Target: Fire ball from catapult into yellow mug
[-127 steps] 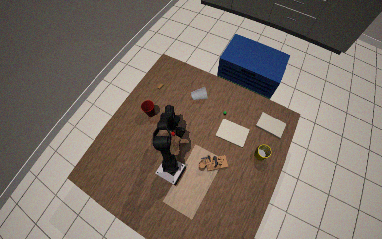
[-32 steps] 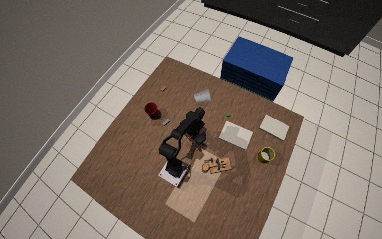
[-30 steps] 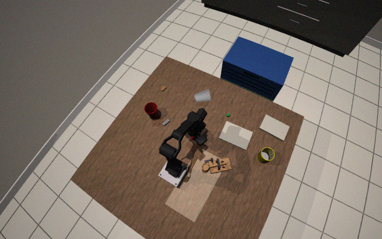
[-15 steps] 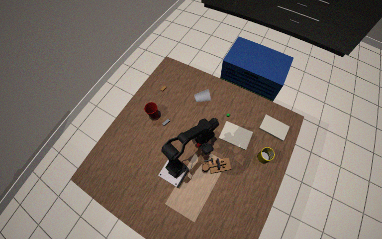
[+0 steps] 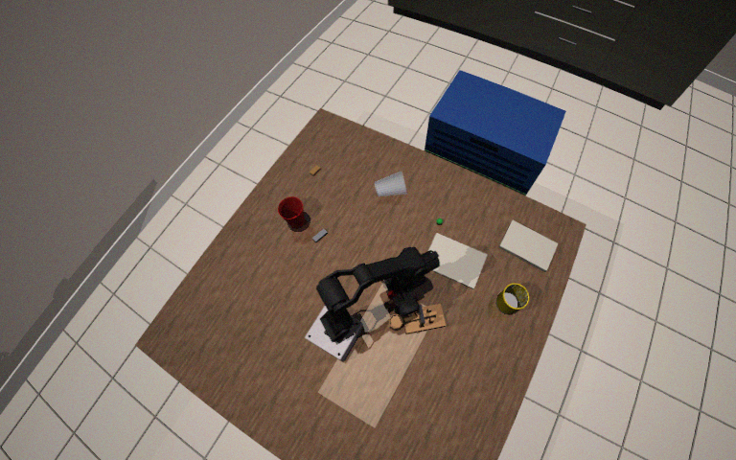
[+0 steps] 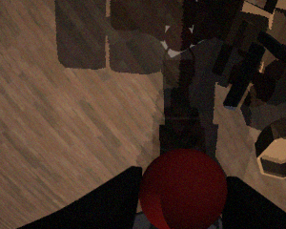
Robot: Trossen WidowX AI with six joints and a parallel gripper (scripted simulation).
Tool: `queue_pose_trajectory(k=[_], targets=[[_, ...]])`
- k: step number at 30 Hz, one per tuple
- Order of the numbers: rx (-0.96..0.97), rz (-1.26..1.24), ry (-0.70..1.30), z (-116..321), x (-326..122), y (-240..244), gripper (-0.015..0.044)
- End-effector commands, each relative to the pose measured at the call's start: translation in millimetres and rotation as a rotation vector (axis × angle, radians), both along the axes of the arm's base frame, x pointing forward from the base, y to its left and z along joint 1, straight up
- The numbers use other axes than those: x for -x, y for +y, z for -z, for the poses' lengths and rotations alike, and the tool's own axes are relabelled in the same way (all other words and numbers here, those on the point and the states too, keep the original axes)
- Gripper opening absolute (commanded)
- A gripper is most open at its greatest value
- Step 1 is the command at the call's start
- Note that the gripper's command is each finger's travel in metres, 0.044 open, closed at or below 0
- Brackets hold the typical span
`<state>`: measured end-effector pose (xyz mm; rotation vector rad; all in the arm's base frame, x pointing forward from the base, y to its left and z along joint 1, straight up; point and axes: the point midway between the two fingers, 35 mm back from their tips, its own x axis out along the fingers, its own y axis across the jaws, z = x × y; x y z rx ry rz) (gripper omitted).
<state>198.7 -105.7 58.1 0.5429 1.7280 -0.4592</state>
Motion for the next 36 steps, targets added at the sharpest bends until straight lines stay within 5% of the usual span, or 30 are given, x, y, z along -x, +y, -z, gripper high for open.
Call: queue_pose_trajectory(k=[1, 19, 36], targets=[[-0.014, 0.038, 0.032, 5, 14, -13, 0.0000], [-0.086, 0.231, 0.071, 10, 64, -51, 0.0000], [-0.087, 0.232, 0.071, 29, 63, -51, 0.0000]])
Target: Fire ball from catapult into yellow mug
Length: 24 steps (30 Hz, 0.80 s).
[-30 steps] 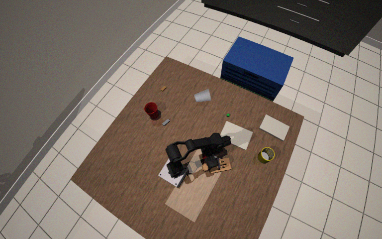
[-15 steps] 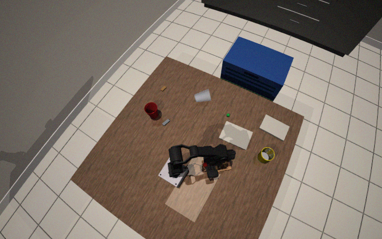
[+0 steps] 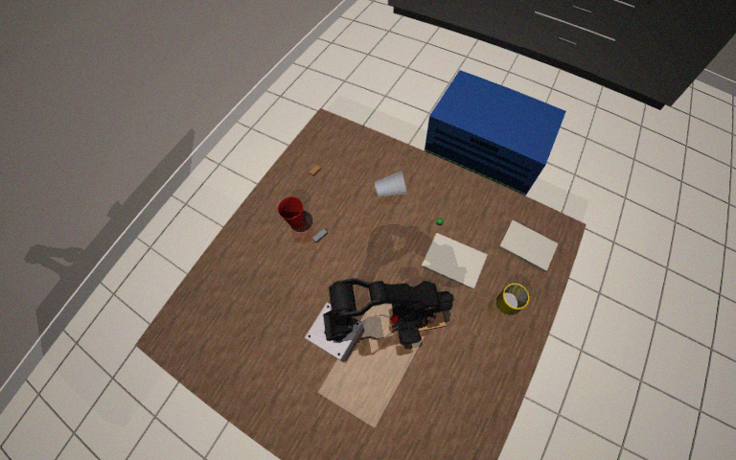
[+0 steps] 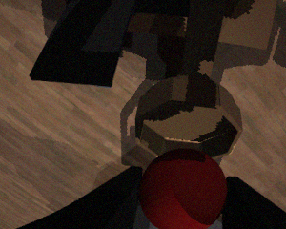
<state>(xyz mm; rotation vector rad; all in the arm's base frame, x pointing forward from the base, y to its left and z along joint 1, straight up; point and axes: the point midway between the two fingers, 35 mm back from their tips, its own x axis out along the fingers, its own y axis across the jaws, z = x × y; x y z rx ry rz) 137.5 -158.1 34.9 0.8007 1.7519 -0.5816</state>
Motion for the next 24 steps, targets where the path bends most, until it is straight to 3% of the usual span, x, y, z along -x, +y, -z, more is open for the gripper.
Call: queue_pose_trajectory(k=[1, 14, 24], targets=[[-0.011, -0.003, 0.010, 7.8, 2.0, 1.8, 0.0000], [0.000, 0.001, 0.000, 10.2, -0.3, -0.7, 0.0000], [0.000, 0.001, 0.000, 7.8, -0.6, -1.1, 0.0263]])
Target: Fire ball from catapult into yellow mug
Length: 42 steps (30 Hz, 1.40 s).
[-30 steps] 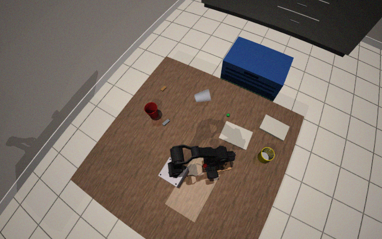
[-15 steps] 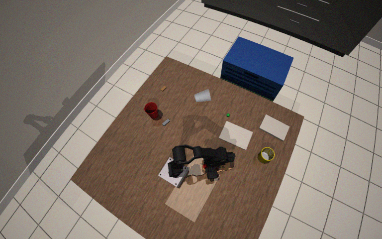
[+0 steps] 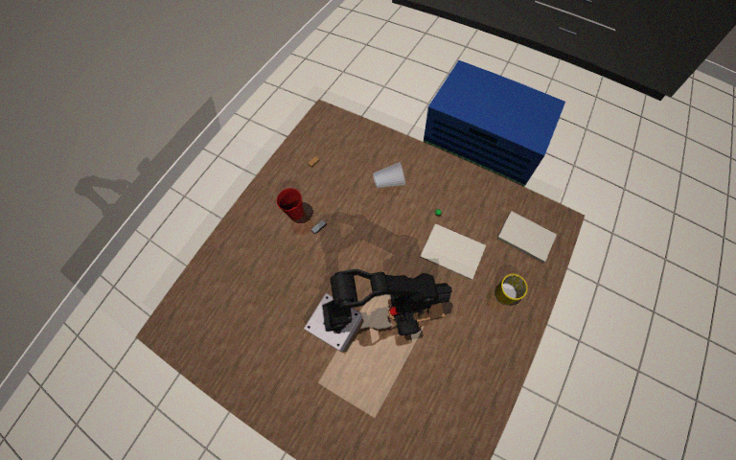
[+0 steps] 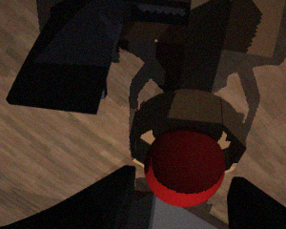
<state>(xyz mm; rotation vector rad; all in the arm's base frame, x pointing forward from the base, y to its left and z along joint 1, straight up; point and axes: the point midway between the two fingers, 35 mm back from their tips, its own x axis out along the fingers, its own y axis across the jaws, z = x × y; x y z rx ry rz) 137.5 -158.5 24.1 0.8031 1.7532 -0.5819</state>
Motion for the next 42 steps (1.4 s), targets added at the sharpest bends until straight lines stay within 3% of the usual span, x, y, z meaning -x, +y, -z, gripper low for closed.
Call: queue_pose_trajectory(k=[1, 7, 11, 13, 22, 42], targets=[[-0.001, -0.001, 0.001, -10, -1, -2, 0.0289], [-0.025, -0.004, 0.022, -100, 0, -1, 0.0440], [-0.027, -0.004, 0.024, -110, 1, 1, 0.0440], [-0.012, 0.000, 0.015, -86, -5, -6, 0.0440], [0.239, 0.013, -0.150, -102, -61, -75, 0.0440], [0.787, 0.089, -0.553, -201, -178, -213, 0.0440]])
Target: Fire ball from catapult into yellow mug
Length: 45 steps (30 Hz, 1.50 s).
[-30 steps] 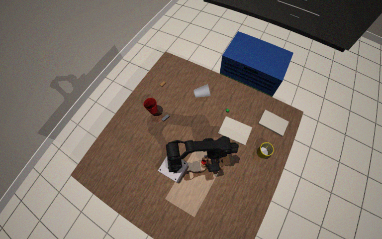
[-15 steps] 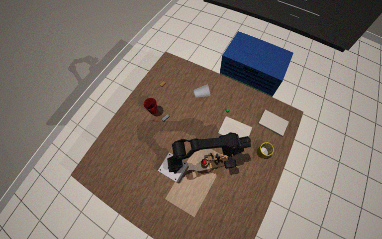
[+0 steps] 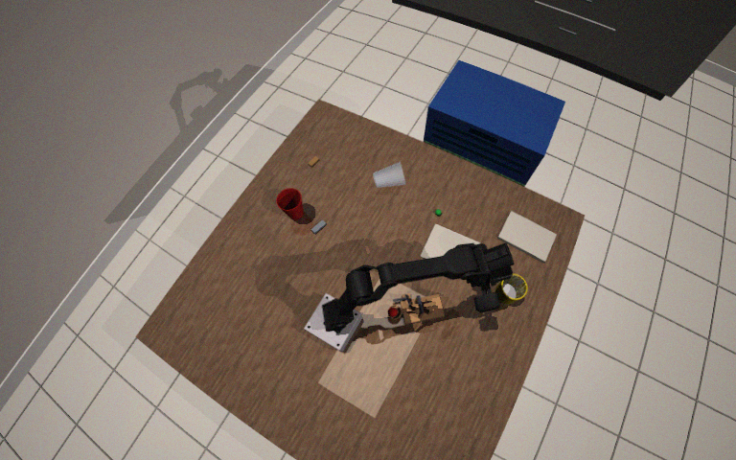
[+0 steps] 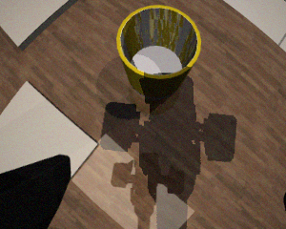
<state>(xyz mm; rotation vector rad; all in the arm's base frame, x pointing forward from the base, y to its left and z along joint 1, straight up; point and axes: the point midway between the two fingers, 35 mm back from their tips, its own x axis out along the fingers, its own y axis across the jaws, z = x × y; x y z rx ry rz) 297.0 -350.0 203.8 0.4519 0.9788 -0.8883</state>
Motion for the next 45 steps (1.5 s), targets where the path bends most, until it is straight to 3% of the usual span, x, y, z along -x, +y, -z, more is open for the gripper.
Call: queue_pose_trajectory(k=[1, 23, 40, 45], targets=[[0.109, 0.023, -0.089, -26.4, -22.2, -26.0, 0.0440], [0.126, 0.025, -0.103, -31.0, -25.3, -29.6, 0.0440], [0.126, 0.025, -0.103, -31.0, -25.3, -29.6, 0.0000], [0.126, 0.025, -0.103, -31.0, -25.3, -29.6, 0.0000]])
